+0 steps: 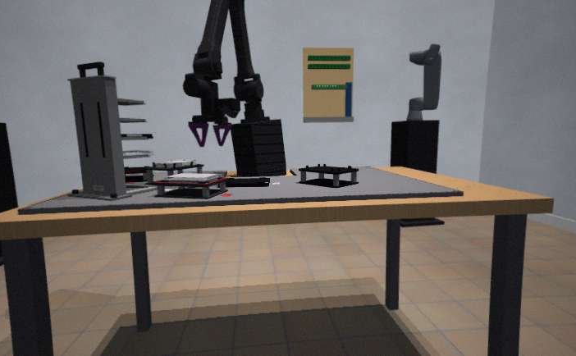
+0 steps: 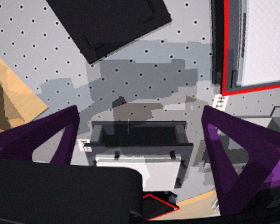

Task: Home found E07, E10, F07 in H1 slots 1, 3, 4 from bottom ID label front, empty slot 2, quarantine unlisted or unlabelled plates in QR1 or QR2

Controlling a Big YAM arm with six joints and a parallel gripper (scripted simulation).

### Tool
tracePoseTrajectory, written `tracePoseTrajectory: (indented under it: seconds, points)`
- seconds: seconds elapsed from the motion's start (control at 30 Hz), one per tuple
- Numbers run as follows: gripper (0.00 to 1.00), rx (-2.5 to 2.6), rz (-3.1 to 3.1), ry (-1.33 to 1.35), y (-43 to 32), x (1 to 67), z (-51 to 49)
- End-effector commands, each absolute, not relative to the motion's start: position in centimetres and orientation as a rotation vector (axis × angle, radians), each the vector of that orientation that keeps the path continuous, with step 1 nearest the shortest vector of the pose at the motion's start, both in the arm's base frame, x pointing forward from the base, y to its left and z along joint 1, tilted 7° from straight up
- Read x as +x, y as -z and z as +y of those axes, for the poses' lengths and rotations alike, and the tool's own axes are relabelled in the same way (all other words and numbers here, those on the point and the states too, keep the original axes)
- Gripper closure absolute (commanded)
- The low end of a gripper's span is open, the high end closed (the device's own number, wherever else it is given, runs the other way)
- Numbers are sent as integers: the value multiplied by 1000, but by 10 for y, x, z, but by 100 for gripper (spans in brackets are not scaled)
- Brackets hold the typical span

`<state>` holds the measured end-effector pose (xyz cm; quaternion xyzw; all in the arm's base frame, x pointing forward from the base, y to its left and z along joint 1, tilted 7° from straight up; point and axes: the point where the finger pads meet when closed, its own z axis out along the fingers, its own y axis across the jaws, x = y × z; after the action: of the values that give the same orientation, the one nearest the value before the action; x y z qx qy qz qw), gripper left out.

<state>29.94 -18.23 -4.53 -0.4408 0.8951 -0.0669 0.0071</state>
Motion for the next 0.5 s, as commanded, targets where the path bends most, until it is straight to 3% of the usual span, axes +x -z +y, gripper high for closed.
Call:
tracePoseTrajectory:
  seconds: [0.0, 0.47]
  points:
    - [0, -1367, 2795, 216, 39, 314, -188]
    - [0, -1358, 2771, 263, -3, 319, -186]
